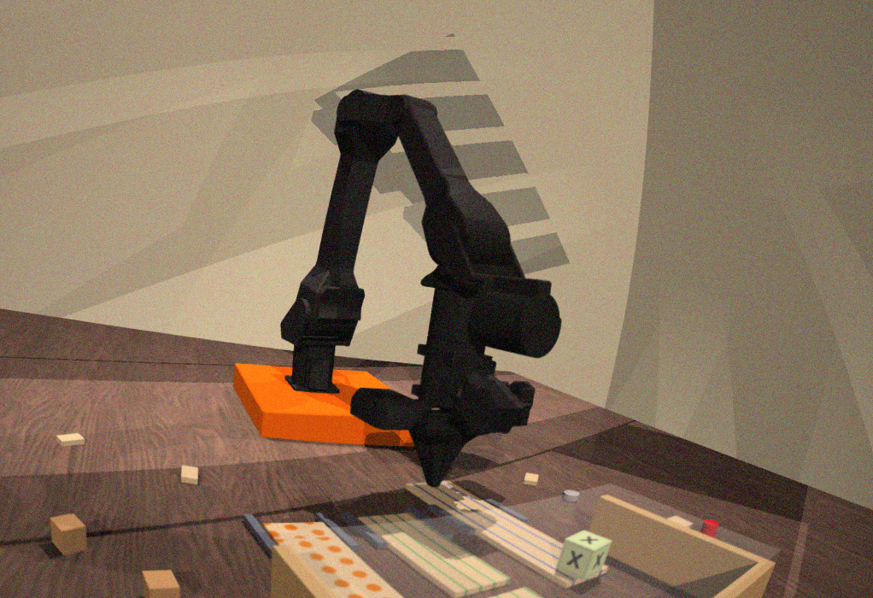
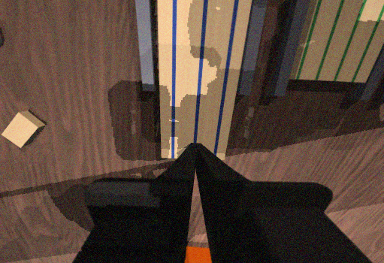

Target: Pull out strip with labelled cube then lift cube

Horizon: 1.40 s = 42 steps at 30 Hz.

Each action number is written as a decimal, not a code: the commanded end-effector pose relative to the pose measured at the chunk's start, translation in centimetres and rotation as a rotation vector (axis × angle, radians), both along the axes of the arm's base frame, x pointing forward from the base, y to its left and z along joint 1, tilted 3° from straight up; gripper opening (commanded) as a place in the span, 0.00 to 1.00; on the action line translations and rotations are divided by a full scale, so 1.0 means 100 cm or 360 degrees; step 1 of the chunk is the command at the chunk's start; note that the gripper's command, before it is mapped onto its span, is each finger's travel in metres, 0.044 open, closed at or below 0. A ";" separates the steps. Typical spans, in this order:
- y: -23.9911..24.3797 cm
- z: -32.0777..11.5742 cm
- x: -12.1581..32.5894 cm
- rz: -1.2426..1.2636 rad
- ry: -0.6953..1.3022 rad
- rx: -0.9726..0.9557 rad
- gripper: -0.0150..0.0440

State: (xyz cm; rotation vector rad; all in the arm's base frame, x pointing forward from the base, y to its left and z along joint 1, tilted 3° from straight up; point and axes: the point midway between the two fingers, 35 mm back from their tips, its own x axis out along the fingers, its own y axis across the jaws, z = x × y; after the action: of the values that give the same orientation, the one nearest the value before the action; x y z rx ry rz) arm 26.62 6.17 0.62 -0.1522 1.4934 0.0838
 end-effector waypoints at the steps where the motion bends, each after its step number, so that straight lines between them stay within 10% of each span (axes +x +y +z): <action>1: -0.003 -0.007 -0.015 -0.0007 0.0058 -0.0010 0.25; 42: -0.011 -0.010 -0.063 -0.0007 0.0064 -0.0011 0.25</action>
State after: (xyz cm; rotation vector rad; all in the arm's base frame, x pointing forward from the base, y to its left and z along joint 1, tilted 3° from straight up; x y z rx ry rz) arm 21.87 5.40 0.41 -0.1505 1.4897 0.0855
